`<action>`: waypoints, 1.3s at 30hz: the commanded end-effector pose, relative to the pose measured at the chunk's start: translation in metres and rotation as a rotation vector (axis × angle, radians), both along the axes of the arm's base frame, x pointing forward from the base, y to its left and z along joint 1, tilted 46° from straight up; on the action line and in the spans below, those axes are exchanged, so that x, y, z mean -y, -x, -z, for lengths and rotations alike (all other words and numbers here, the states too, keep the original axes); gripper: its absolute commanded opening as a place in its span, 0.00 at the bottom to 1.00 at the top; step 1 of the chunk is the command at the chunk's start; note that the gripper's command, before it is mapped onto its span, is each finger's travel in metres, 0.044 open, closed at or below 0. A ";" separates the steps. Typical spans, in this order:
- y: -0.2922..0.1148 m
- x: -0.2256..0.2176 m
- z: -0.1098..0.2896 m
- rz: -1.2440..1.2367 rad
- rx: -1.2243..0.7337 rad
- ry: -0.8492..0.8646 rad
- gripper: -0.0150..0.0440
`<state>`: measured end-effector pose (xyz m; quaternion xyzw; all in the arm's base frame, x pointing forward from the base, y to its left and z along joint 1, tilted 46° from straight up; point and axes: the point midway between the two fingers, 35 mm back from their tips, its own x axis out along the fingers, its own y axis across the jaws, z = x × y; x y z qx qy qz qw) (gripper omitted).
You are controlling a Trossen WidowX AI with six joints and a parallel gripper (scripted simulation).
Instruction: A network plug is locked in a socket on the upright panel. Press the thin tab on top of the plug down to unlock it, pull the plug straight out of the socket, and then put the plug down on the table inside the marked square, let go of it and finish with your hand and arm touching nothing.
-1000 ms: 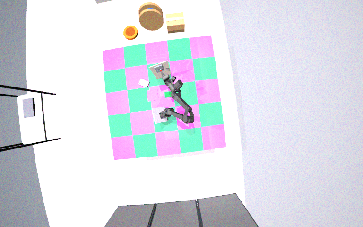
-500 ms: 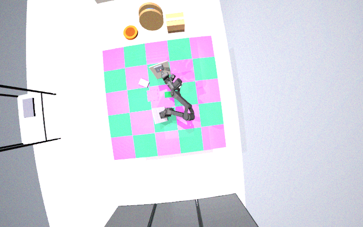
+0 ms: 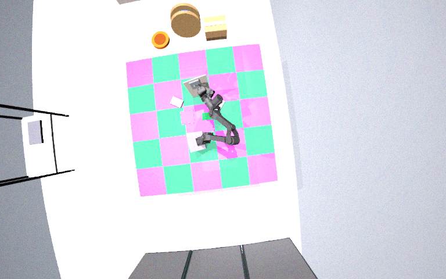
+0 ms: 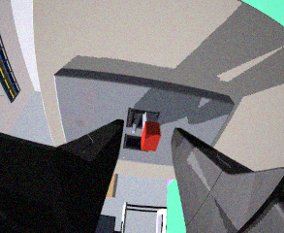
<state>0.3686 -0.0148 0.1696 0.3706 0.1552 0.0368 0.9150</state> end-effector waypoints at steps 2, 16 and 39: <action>-0.002 0.001 -0.001 0.004 0.005 -0.002 0.47; -0.002 0.001 -0.001 0.004 0.005 -0.002 0.32; 0.005 0.000 -0.002 0.004 0.004 -0.002 0.25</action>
